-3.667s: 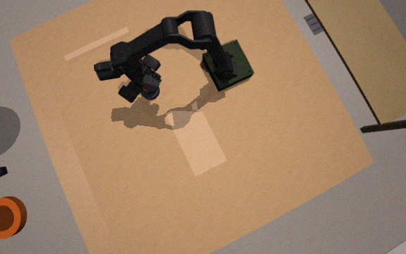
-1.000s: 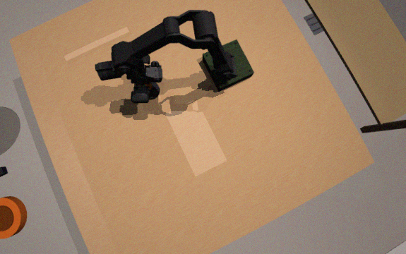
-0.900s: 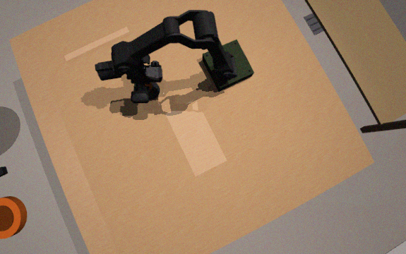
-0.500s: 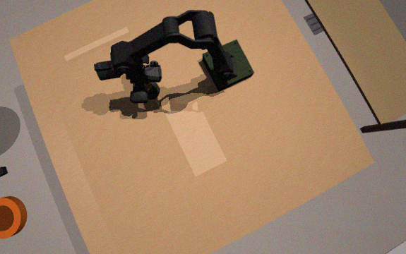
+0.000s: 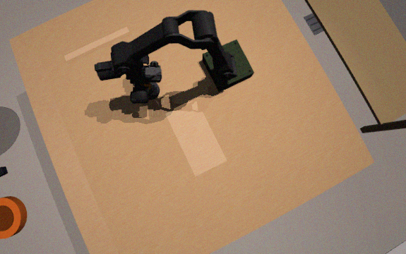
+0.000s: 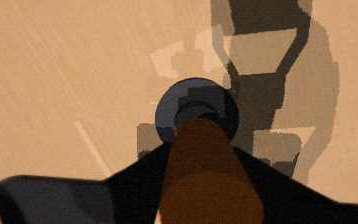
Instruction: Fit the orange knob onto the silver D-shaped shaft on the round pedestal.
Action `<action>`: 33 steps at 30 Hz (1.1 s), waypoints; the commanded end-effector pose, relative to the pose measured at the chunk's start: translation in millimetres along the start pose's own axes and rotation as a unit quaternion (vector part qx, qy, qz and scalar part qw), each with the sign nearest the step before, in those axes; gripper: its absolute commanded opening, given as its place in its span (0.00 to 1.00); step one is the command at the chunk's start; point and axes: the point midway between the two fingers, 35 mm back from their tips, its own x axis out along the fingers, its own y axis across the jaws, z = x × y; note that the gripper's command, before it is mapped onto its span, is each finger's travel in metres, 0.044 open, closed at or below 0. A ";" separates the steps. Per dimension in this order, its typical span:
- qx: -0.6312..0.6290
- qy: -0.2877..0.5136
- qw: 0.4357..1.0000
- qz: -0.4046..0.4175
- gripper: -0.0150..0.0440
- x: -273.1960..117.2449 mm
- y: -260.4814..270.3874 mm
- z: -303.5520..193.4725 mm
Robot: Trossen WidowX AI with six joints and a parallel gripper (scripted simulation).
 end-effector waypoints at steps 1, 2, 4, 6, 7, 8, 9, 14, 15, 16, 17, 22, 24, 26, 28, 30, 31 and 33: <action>-0.002 0.001 1.000 0.001 0.25 -0.2 0.6 2.2; -0.002 0.001 1.000 0.001 0.25 -0.2 0.6 2.2; -0.002 0.001 1.000 0.001 0.25 -0.2 0.6 2.2; -0.002 0.001 1.000 0.001 0.25 -0.9 0.6 2.5; -0.002 0.000 1.000 0.001 0.25 -1.6 0.6 3.0; -0.002 0.000 1.000 0.001 0.25 -2.5 0.6 3.7; -0.002 0.000 1.000 0.001 0.25 -3.0 0.6 4.2; 0.025 0.000 1.000 0.001 0.25 -4.3 0.5 5.7; 0.042 0.000 0.999 0.001 0.25 -4.5 0.5 5.8; 0.063 0.000 0.998 0.001 0.25 -4.7 0.5 5.8; 0.089 0.000 0.996 0.001 0.25 -5.0 0.4 5.9; 0.257 0.001 0.966 0.001 0.25 -5.7 0.3 6.0; 0.324 0.001 0.946 0.001 0.25 -5.8 0.2 5.8; 0.389 0.001 0.921 0.001 0.25 -5.9 0.2 5.5; 0.453 0.001 0.892 0.001 0.25 -6.0 0.1 5.1; 0.514 0.001 0.858 0.001 0.25 -6.0 0.1 4.6; 0.543 0.001 0.839 0.001 0.25 -6.1 0.1 4.4; 0.601 0.001 0.800 0.001 0.25 -6.1 0.0 3.9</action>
